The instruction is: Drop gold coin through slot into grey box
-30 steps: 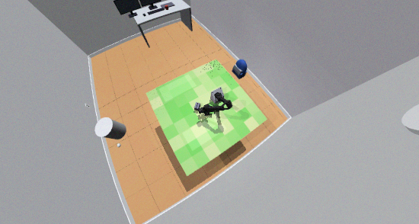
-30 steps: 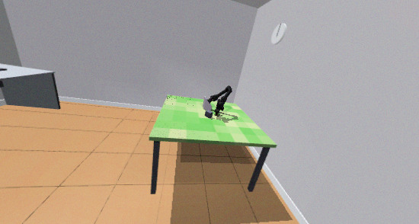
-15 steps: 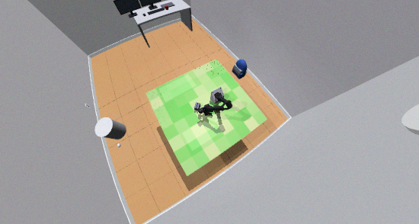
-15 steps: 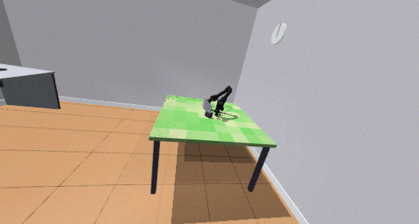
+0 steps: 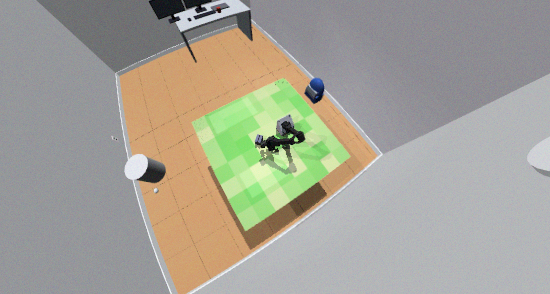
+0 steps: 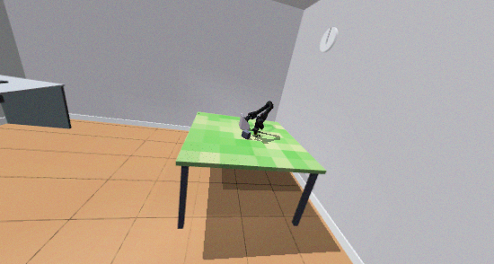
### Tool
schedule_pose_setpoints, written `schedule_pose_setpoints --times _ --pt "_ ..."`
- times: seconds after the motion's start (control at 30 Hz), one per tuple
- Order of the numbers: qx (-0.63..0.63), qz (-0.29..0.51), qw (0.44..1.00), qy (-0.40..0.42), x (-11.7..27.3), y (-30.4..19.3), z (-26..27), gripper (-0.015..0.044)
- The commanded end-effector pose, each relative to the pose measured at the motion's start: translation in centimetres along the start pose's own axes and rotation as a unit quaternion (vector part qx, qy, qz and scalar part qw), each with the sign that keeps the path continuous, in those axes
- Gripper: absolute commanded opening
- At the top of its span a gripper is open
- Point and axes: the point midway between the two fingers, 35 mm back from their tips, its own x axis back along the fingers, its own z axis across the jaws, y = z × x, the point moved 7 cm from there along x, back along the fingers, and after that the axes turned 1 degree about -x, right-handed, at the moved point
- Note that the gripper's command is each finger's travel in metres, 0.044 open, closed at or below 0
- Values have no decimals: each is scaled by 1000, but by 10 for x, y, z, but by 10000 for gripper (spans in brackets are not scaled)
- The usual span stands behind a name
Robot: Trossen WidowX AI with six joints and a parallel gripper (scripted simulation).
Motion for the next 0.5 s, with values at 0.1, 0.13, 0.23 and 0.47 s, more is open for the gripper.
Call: schedule_pose_setpoints --times 0.1,0.13,0.23,0.47 --pt "5 1 1000 -6 19 2 -4 0" --pt "5 1 1000 -6 22 2 -4 0" --pt "5 1 1000 -6 29 2 -4 0" --pt "5 1 1000 -6 47 1 -4 0"
